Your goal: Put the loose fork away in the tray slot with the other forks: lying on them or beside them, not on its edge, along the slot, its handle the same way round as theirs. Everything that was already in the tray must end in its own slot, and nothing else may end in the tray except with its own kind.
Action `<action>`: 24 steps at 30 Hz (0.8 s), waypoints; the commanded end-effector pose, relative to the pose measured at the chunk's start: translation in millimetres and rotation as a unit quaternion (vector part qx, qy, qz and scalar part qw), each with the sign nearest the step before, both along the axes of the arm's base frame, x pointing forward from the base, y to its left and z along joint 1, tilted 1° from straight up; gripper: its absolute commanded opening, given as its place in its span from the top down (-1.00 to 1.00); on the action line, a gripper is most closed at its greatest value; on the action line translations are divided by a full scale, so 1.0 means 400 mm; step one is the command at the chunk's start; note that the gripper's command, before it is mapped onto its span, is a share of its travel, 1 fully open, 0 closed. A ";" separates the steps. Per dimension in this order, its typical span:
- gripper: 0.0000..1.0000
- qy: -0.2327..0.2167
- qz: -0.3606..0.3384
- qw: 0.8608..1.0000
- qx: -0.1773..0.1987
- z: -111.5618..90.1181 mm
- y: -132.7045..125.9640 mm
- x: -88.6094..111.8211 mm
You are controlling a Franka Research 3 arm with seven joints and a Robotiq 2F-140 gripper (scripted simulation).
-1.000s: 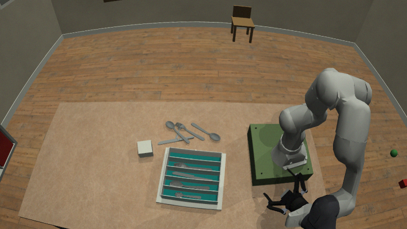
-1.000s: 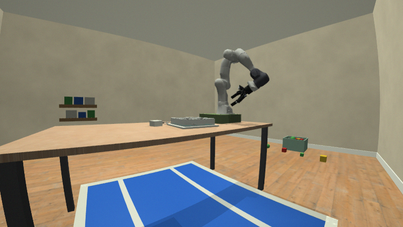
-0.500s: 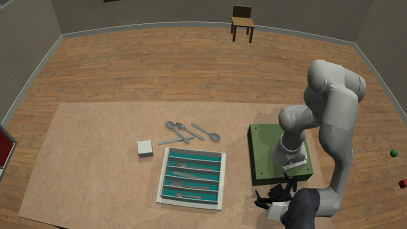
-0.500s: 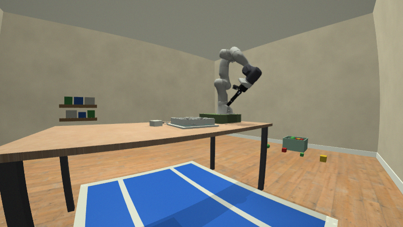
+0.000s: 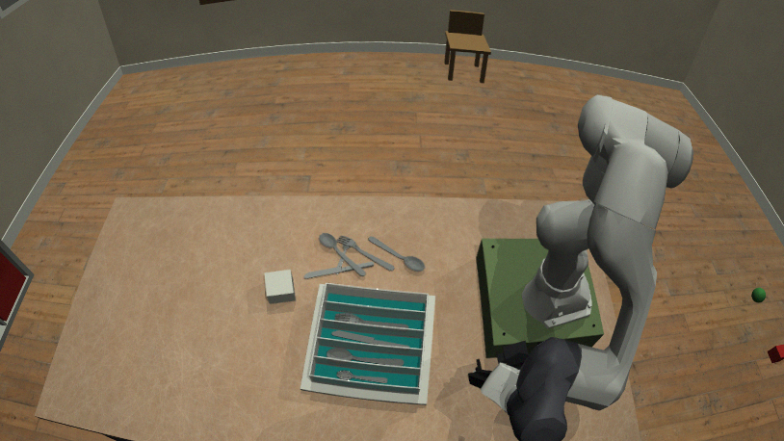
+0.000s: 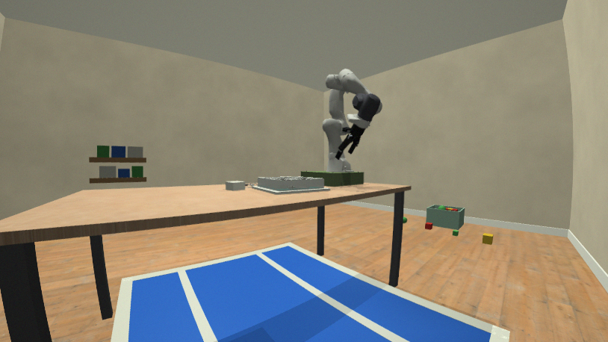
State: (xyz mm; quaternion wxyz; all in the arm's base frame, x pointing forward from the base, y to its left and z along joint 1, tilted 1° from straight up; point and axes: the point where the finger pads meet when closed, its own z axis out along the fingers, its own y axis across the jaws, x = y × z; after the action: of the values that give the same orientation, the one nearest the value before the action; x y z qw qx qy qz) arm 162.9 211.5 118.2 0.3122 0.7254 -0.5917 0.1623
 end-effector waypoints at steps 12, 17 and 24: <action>-1.00 -0.082 -0.179 0.979 0.053 -0.010 0.001 0.088; -1.00 -0.101 -0.231 0.965 0.067 -0.009 -0.007 0.122; -1.00 -0.125 -0.298 0.942 0.084 -0.005 -0.021 0.168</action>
State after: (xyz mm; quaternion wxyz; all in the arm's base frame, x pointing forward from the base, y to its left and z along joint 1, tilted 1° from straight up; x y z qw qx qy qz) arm 219.3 202.4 117.0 0.2339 0.5676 -0.7832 0.0985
